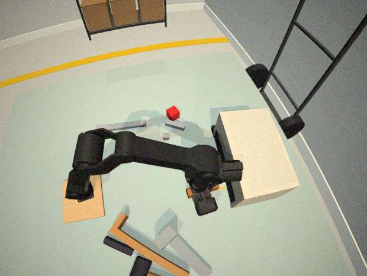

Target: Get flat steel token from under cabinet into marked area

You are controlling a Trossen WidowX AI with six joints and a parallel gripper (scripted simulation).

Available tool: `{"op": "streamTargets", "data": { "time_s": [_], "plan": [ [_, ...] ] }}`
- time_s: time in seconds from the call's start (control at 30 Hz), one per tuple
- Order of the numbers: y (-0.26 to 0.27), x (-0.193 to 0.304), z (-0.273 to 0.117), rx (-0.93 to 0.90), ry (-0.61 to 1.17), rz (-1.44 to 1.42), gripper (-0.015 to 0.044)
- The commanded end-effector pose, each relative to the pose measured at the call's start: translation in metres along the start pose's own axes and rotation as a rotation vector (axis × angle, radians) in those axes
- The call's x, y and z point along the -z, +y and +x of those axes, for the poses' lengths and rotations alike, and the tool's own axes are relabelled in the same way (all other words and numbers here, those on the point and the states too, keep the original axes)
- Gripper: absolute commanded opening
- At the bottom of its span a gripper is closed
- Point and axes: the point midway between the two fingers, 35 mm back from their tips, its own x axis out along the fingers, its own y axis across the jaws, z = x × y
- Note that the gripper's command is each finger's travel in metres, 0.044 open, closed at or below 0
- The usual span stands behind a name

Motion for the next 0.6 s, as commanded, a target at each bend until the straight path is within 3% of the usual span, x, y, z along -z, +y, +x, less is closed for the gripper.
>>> {"op": "streamTargets", "data": {
  "time_s": [0.0, 0.57],
  "plan": [
    [0.0091, -0.0015, 0.0009, -0.011, -0.004, -0.003, 0.0],
    [0.0101, 0.0001, 0.0014, -0.011, -0.004, -0.003, 0.0]
  ]
}}
